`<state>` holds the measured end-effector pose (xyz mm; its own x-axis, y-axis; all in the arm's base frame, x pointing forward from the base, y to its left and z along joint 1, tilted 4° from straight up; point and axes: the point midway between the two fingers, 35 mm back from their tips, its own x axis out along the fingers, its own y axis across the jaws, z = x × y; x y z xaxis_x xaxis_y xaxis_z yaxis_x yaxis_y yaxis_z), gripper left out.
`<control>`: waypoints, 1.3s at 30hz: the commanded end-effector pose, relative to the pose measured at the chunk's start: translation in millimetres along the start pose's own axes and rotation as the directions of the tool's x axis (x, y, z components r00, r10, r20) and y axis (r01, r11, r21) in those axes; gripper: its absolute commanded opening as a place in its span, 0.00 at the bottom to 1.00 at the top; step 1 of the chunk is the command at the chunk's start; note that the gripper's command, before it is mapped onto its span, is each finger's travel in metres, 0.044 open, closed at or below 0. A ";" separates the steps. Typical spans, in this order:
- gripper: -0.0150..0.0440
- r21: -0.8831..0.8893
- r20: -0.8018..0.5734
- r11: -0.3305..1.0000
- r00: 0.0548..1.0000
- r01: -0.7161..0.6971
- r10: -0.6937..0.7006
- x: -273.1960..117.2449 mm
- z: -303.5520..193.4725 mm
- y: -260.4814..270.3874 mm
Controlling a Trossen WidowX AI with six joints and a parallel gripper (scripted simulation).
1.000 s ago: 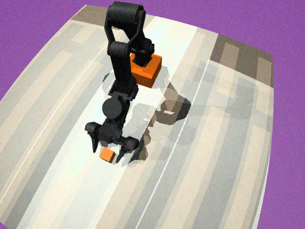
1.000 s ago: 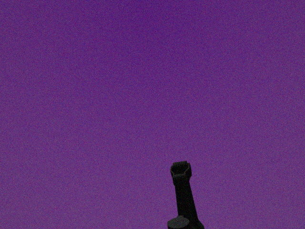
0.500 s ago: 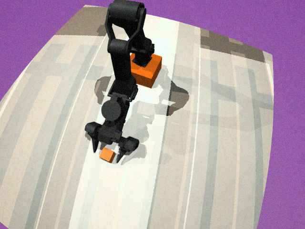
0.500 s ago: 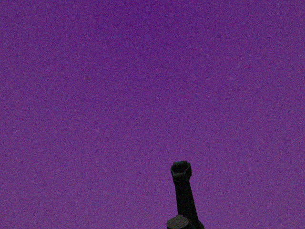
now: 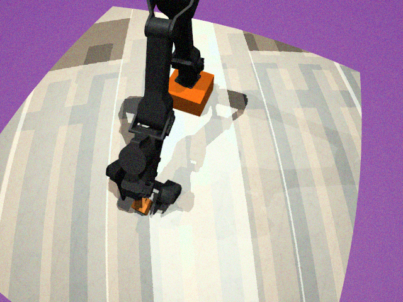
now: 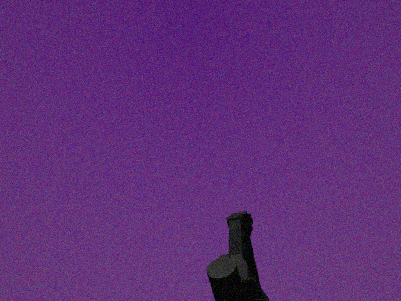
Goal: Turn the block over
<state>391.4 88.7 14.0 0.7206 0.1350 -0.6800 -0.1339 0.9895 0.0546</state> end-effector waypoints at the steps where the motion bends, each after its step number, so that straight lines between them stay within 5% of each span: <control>1: 1.00 0.010 -0.236 1.000 0.972 -0.013 0.015 -56.6 20.3 -1.3; 15: 1.00 0.010 -0.241 1.000 0.970 -0.013 0.015 -56.2 20.9 -1.3; 32: 1.00 0.007 -0.670 1.000 0.743 -0.013 0.014 -44.7 60.4 -1.5; 39: 1.00 0.008 -0.684 1.000 0.729 -0.013 0.015 -43.2 59.5 -1.6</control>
<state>400.7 83.9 87.5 0.0760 0.0756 -0.9942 -0.1322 0.9891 0.0651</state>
